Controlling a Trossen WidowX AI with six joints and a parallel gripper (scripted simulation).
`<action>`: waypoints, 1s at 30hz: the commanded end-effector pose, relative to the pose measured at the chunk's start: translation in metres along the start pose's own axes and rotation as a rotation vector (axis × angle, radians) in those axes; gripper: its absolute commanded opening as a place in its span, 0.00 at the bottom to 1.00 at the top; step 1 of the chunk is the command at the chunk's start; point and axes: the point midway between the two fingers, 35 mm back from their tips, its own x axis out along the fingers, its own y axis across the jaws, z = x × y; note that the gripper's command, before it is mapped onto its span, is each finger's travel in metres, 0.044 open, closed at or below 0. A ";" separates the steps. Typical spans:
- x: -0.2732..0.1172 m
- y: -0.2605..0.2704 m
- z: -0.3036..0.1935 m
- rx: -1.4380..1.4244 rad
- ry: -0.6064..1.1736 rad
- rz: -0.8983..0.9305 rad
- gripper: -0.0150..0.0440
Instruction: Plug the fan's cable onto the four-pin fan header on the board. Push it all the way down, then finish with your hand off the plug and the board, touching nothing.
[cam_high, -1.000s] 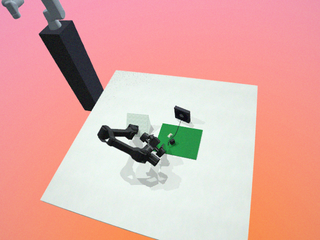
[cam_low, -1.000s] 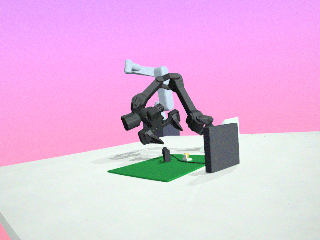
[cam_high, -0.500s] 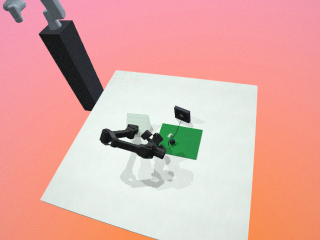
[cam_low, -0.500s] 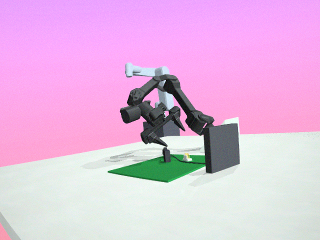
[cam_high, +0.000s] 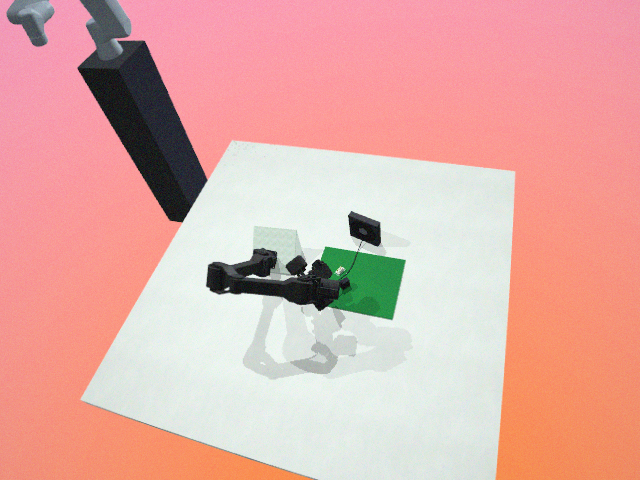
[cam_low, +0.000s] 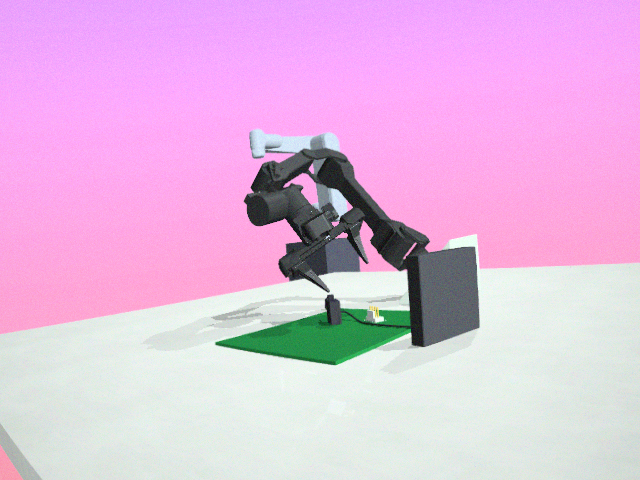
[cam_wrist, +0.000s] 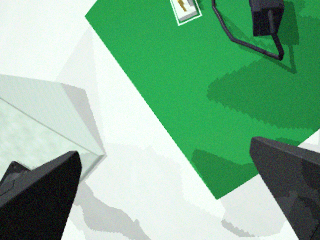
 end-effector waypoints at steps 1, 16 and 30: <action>-0.004 -0.002 0.002 0.024 0.073 -0.054 1.00; -0.026 -0.009 0.015 0.080 0.247 -0.301 1.00; -0.041 -0.012 0.027 0.097 0.290 -0.467 1.00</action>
